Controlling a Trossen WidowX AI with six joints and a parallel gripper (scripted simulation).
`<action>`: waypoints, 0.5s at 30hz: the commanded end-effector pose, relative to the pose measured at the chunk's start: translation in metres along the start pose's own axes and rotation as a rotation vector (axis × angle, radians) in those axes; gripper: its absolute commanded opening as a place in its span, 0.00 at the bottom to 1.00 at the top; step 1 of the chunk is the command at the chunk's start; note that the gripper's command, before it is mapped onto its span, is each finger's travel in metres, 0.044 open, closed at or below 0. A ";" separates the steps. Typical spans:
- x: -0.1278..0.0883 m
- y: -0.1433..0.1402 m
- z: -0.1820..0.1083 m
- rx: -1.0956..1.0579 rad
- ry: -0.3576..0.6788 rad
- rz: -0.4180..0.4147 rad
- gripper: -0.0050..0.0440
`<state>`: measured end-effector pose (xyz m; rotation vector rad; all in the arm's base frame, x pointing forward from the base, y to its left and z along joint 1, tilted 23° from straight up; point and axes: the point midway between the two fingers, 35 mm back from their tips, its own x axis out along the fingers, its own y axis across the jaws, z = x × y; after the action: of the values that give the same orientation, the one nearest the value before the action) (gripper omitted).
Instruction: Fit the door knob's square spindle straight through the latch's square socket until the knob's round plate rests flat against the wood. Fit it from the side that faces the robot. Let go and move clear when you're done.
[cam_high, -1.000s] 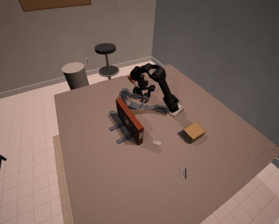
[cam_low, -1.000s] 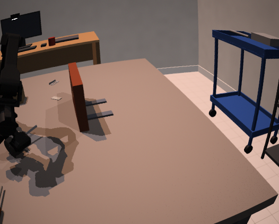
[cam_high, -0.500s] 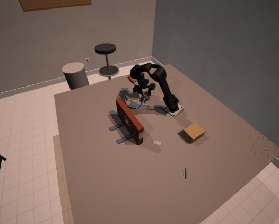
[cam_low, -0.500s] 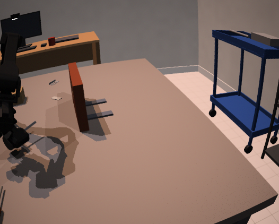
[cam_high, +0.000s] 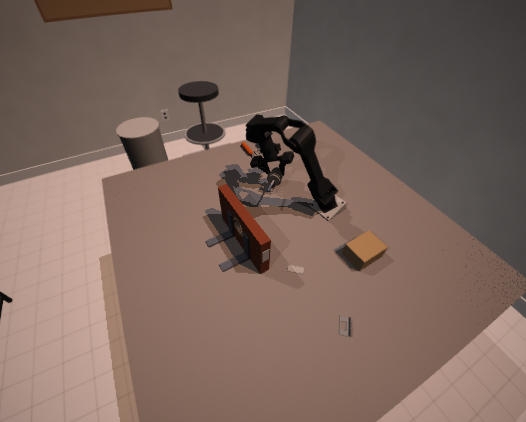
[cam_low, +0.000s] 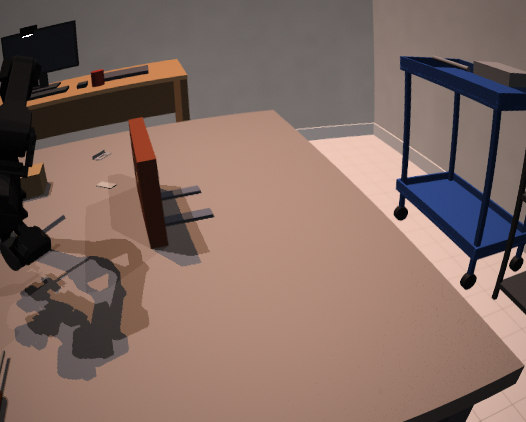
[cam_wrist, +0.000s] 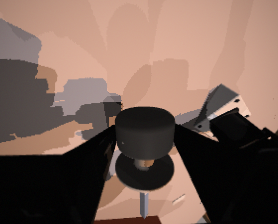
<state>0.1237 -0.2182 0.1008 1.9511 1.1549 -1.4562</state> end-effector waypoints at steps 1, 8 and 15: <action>-0.016 -0.004 0.000 -0.006 -0.014 0.017 0.10; -0.026 -0.008 0.000 -0.006 -0.014 0.017 0.10; -0.034 -0.011 0.000 -0.006 -0.014 0.017 0.10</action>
<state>0.1142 -0.2222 0.1258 1.9499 1.1480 -1.4552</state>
